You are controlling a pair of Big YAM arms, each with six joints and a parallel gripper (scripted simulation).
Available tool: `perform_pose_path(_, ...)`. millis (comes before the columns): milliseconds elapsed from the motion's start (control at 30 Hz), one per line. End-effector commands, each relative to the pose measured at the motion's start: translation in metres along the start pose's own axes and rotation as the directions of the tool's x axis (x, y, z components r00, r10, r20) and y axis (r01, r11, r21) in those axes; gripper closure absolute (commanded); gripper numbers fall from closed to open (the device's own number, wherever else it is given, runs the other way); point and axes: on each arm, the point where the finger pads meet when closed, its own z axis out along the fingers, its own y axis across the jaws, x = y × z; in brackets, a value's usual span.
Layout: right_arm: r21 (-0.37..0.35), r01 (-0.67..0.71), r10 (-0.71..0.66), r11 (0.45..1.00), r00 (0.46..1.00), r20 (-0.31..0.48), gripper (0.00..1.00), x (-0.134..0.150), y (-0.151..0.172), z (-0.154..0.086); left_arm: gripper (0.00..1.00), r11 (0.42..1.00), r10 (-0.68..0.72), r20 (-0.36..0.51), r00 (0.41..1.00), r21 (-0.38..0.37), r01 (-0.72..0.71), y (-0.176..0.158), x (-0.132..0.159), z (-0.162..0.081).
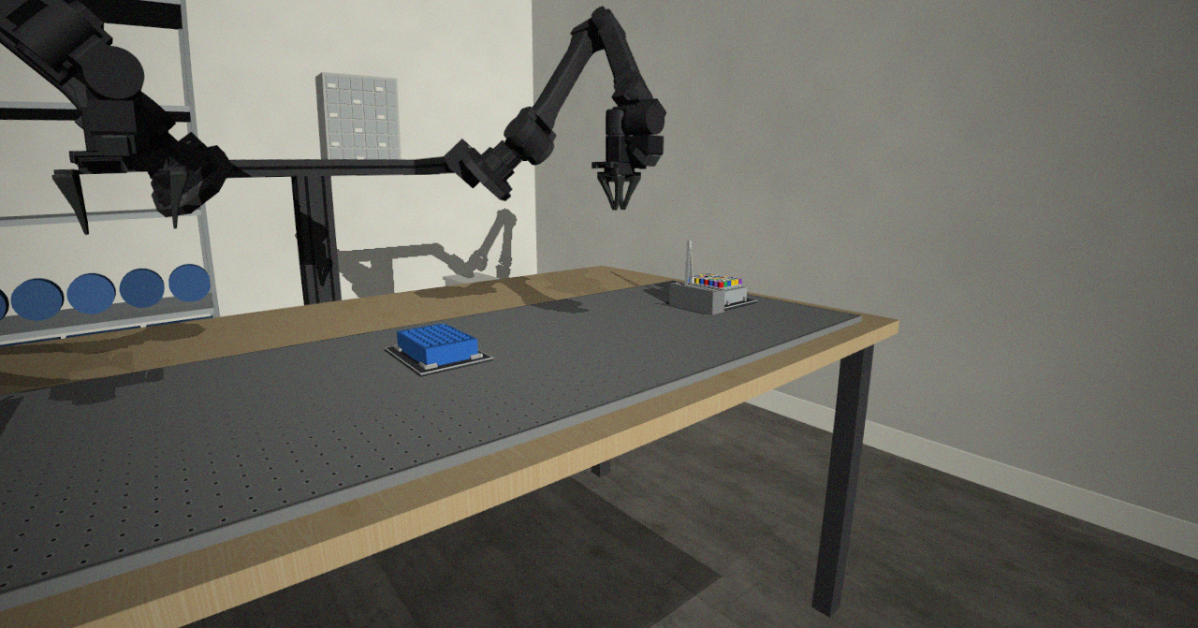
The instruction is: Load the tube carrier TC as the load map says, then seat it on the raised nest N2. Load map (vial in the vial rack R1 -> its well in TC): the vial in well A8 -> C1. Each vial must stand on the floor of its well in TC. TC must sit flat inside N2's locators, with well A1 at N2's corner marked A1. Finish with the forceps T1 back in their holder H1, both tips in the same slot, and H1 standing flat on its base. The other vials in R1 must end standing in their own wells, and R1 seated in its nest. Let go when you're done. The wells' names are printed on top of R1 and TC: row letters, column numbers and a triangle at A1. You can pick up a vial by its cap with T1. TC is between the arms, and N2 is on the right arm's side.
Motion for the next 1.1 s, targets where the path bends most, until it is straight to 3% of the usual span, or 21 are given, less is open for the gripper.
perform_pose_path(0,-0.001,-0.017,0.017,1.000,1.000,0.012,0.00,-0.008,-0.003,-0.004,0.76,1.000,0.000,0.033,0.999,-0.008,0.000,0.020,-0.025,0.000)
perform_pose_path(1067,-0.001,-0.017,0.017,1.000,1.000,0.012,0.00,-0.008,-0.003,-0.004,0.76,1.000,0.008,0.032,0.999,-0.017,-0.007,0.116,-0.078,0.033)
